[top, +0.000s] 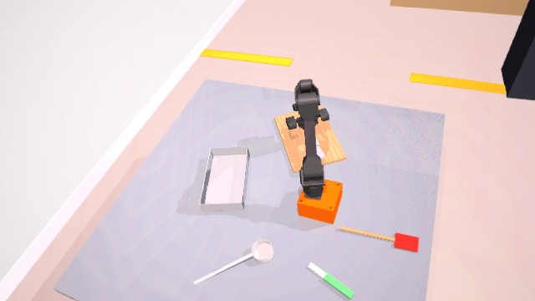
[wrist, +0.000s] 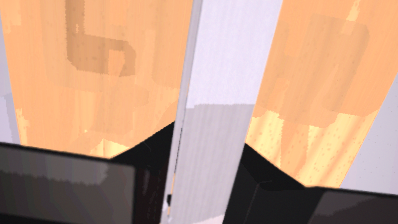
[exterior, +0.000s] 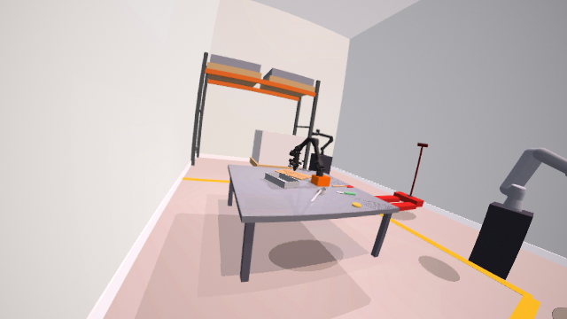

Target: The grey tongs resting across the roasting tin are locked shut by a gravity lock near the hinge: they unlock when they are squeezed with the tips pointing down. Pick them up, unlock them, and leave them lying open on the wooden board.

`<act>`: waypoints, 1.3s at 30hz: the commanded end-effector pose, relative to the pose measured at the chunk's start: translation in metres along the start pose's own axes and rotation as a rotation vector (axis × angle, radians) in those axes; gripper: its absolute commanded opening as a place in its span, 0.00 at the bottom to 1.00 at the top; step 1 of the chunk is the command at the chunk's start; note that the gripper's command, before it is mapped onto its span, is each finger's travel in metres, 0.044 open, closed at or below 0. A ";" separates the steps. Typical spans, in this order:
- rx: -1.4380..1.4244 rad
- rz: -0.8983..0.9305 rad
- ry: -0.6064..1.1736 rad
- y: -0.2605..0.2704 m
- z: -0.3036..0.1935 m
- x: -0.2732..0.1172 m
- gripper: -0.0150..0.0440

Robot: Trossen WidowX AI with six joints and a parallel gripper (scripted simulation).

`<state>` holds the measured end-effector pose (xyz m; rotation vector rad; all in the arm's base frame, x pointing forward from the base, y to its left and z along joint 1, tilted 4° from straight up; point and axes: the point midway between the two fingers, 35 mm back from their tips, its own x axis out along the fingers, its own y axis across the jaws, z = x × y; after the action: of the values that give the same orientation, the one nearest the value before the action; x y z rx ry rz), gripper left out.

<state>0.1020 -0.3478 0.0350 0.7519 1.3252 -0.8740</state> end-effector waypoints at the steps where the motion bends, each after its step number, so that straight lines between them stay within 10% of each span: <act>1: -0.006 -0.001 0.007 0.000 -0.002 0.007 0.00; 5: -0.006 -0.001 0.007 0.000 -0.002 0.007 0.00; 27: 0.000 0.001 0.004 0.000 -0.001 0.004 0.98; 39: -0.006 0.012 0.003 0.095 0.008 -0.045 1.00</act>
<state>0.1468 -0.3243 0.0500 0.7770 1.3401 -0.8652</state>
